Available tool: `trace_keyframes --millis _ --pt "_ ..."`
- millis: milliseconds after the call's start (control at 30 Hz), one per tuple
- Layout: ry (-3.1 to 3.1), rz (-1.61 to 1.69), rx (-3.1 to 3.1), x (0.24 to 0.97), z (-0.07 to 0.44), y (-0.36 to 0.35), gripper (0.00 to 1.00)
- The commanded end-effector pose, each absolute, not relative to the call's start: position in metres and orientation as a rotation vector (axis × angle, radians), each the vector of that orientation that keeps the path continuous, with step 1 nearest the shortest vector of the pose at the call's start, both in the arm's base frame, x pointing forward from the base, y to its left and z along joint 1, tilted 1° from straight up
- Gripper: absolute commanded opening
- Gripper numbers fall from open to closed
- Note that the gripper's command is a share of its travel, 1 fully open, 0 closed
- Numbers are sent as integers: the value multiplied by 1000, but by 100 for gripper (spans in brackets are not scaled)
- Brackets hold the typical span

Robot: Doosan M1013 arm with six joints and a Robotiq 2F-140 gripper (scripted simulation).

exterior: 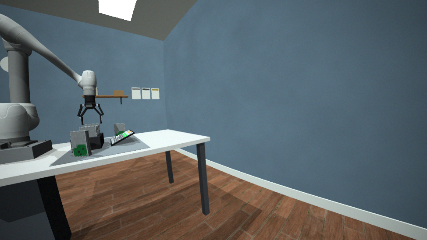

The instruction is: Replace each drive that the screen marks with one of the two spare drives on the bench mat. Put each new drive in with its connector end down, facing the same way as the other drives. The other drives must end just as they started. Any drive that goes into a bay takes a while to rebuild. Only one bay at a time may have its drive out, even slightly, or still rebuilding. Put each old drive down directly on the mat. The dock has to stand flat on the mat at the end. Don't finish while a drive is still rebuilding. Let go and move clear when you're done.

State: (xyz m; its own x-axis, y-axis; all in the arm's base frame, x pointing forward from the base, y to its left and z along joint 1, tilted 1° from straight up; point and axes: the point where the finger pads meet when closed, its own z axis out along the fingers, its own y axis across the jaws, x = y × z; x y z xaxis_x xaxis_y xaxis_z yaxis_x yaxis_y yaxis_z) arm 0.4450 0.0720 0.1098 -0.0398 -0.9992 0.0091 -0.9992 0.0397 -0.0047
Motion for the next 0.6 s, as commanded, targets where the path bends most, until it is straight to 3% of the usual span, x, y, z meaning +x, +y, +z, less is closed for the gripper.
trace_keyframes --millis 0,567 --pt "-2264 16 2175 445 103 72 89" --pt "-2264 16 2175 446 68 72 89"
